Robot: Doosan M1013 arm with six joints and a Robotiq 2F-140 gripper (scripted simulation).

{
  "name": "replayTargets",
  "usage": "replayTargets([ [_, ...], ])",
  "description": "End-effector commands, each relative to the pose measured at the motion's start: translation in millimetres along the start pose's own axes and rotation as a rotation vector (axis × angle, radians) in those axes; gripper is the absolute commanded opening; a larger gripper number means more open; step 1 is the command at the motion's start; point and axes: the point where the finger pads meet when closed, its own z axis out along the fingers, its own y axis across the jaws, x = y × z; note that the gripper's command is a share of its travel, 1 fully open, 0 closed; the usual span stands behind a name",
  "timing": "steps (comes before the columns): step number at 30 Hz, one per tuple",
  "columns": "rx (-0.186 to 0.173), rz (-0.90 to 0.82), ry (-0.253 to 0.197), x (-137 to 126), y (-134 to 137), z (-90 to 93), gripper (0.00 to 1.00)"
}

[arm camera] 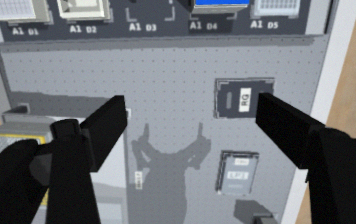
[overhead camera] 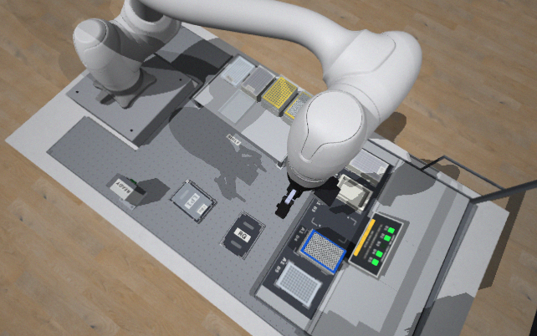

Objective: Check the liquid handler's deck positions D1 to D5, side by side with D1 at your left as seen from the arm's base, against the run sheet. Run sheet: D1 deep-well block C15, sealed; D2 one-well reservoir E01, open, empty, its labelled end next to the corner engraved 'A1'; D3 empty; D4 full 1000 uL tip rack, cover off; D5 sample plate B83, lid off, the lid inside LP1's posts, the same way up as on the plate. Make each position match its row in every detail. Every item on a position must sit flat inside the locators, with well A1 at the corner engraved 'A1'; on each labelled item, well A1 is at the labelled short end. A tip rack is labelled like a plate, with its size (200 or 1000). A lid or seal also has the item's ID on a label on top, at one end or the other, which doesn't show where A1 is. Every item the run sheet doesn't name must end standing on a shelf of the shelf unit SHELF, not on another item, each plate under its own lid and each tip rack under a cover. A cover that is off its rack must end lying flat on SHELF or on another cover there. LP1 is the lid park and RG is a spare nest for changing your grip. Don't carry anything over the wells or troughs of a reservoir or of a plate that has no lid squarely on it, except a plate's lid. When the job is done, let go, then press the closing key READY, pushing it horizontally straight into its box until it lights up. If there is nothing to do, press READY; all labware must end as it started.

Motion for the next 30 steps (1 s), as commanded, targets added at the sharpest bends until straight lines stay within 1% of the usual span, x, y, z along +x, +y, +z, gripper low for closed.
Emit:
replayTargets([
  [1,0.000,0.000,0.001,0,11,-1.1,0.79],
  [2,0.000,0.000,0.001,0,11,-1.1,0.79],
  [10,0.000,0.000,0.001,-1,51,-1.1,0.79],
  [14,0.000,0.000,0.001,-1,53,-1.1,0.79],
  [17,0.000,0.000,0.001,14,53,-1.1,0.79],
  [19,0.000,0.000,0.001,14,53,-1.1,0.79],
  [30,0.000,0.000,0.002,69,55,-1.2,0.79],
])
